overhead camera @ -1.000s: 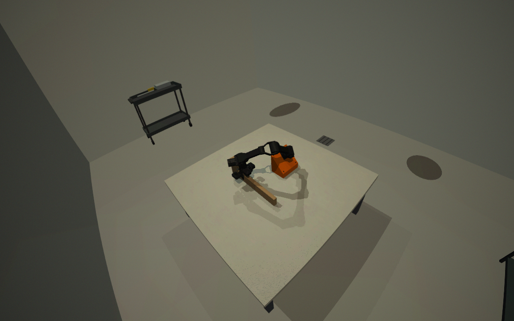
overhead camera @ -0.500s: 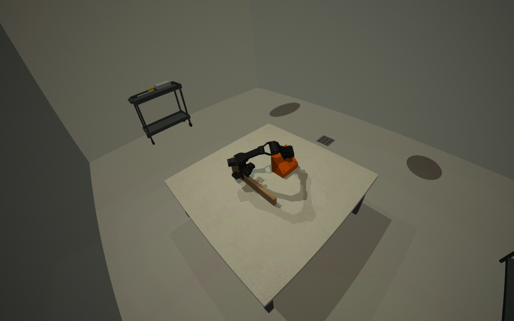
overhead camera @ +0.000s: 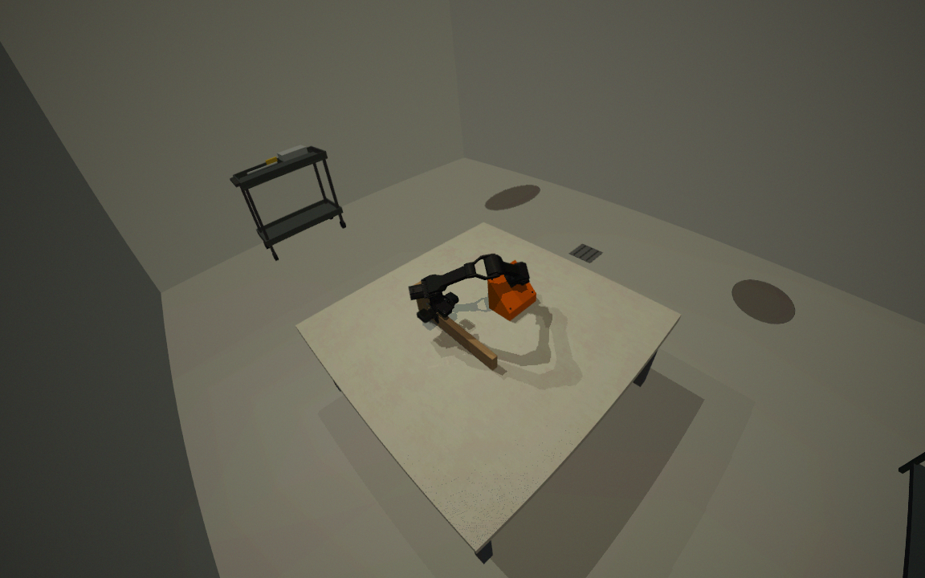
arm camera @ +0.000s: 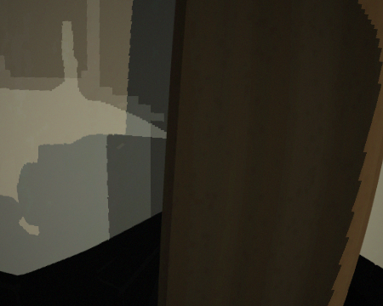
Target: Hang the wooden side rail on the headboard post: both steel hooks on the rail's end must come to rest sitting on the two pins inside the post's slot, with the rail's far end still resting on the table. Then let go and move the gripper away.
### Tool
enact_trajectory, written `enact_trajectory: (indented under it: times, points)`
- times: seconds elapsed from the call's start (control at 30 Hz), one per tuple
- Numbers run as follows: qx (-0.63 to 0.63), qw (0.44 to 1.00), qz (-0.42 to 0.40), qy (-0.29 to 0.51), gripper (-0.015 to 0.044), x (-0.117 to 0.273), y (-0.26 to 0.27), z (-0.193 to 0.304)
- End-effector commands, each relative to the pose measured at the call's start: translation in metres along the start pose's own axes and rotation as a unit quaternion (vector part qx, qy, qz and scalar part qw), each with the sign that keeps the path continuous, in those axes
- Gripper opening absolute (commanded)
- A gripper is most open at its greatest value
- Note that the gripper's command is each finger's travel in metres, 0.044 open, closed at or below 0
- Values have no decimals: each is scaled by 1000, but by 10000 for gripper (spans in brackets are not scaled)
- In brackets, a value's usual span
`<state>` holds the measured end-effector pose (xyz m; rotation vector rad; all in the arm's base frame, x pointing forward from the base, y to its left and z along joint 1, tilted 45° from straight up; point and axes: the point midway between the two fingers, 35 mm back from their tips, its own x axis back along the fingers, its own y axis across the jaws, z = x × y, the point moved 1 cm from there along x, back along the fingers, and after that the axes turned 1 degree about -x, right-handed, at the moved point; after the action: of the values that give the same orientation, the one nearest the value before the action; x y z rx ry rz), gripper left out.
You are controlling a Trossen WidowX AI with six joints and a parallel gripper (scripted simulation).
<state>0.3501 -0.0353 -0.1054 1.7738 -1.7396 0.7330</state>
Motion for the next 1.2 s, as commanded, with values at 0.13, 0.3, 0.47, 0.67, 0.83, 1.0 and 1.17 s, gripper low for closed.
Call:
enact_trajectory:
  times: [0.13, 0.3, 0.47, 0.67, 0.83, 1.0, 1.17]
  points:
    - [0, 1000, 5, 3, 0, 3, -1, 4]
    - [0, 1000, 5, 3, 0, 4, -1, 4]
    - [0, 1000, 5, 3, 0, 4, -2, 5]
    - [0, 1000, 5, 3, 0, 4, -1, 5]
    - [0, 1000, 5, 3, 0, 4, -1, 6]
    - [0, 1000, 5, 3, 0, 3, -1, 6]
    - [0, 1000, 5, 3, 0, 4, -2, 7]
